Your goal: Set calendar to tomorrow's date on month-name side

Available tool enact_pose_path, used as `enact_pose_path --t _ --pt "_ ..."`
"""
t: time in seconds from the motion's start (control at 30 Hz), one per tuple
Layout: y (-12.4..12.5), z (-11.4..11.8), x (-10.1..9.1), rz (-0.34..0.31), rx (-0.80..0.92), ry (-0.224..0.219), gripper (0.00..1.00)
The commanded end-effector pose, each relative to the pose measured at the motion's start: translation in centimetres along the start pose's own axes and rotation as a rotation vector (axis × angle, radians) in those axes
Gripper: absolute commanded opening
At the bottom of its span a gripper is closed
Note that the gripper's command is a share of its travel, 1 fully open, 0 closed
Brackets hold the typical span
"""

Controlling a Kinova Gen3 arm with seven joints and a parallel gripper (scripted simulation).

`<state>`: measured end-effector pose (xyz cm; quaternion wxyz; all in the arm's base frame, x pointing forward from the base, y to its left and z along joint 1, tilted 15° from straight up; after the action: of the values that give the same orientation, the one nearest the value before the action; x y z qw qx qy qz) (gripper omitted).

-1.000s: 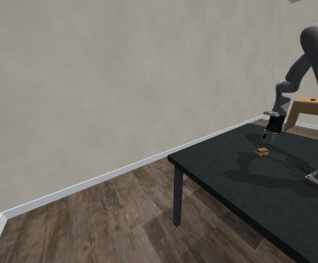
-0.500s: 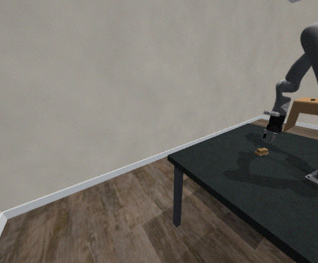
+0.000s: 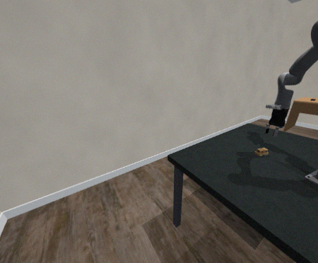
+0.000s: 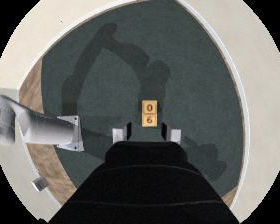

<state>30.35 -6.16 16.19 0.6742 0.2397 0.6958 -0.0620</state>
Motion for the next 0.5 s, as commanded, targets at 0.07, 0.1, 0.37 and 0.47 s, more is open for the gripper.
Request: enact_pose_path --t 0.07,0.1,0.37,0.47 --pt "0.3 0.5 -1.5 0.007 -0.010 -0.024 1.00" --pt "0.3 0.5 -1.8 0.007 -0.010 -0.024 1.00" --pt "0.3 0.5 -3.0 0.007 -0.010 -0.024 1.00" --pt "0.3 0.5 -3.0 0.007 -0.010 -0.024 1.00"
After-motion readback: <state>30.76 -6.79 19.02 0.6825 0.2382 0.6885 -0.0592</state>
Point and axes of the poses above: the point where the finger pads meet when closed, its own x axis out along the fingers, its own z axis across the jaws, y = z × x, the point moved 1 cm from there along -x, back along the fingers, and after that the axes turned 10 degrees about x, right-handed, at the moved point
